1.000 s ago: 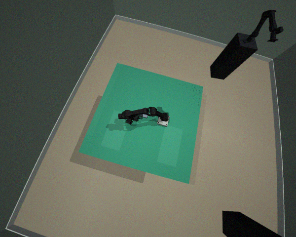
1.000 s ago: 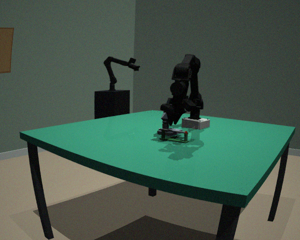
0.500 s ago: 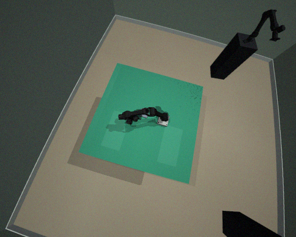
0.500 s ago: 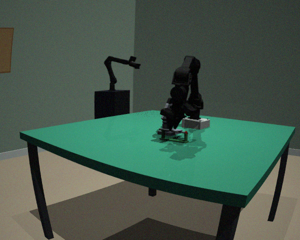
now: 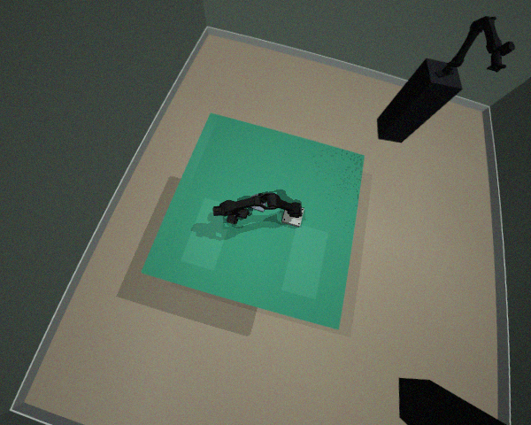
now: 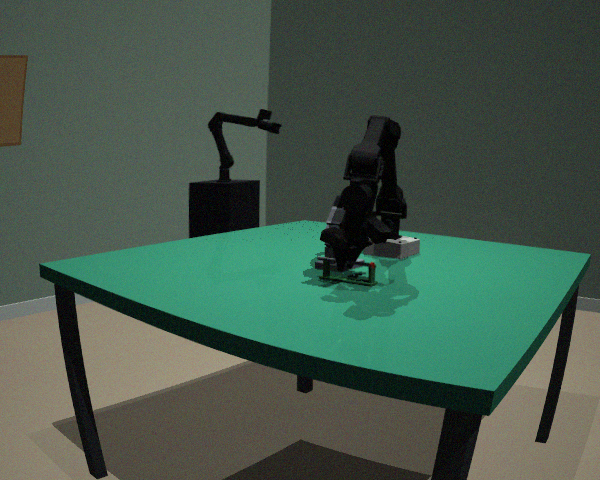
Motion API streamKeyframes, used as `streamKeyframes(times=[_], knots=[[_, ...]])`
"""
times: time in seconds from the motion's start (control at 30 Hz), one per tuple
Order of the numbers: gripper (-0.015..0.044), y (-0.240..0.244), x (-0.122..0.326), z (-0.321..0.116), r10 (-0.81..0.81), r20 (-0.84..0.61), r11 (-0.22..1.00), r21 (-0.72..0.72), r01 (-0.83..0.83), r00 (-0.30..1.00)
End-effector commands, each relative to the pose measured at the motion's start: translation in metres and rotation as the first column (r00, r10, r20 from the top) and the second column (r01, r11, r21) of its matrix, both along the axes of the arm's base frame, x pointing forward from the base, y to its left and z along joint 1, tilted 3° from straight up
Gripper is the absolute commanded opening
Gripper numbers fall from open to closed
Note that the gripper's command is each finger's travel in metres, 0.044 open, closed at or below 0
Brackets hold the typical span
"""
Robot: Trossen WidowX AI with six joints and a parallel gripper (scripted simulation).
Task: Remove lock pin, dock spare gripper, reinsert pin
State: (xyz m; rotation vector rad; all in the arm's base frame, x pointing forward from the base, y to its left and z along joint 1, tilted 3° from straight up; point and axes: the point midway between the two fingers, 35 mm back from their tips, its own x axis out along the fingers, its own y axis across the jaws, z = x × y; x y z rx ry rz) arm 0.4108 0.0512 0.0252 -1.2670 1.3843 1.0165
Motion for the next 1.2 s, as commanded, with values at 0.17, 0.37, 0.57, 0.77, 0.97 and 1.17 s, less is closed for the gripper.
streamKeyframes(times=[0.17,0.37,0.57,0.77,0.97,1.17], knots=[[0.0180,0.000,-0.002,-0.015,-0.006,-0.009,1.000,-0.006,0.006,1.000],[0.0180,0.000,-0.002,-0.015,-0.006,-0.009,1.000,-0.006,0.006,1.000],[0.0022,0.000,-0.002,-0.015,-0.006,-0.009,1.000,-0.006,0.006,1.000],[0.0000,0.000,-0.002,-0.015,-0.006,-0.009,1.000,-0.006,0.006,1.000],[0.0000,0.000,-0.002,-0.012,-0.006,-0.009,1.000,-0.006,0.006,1.000],[0.0000,-0.001,-0.001,0.005,-0.006,-0.009,1.000,-0.006,0.006,1.000]])
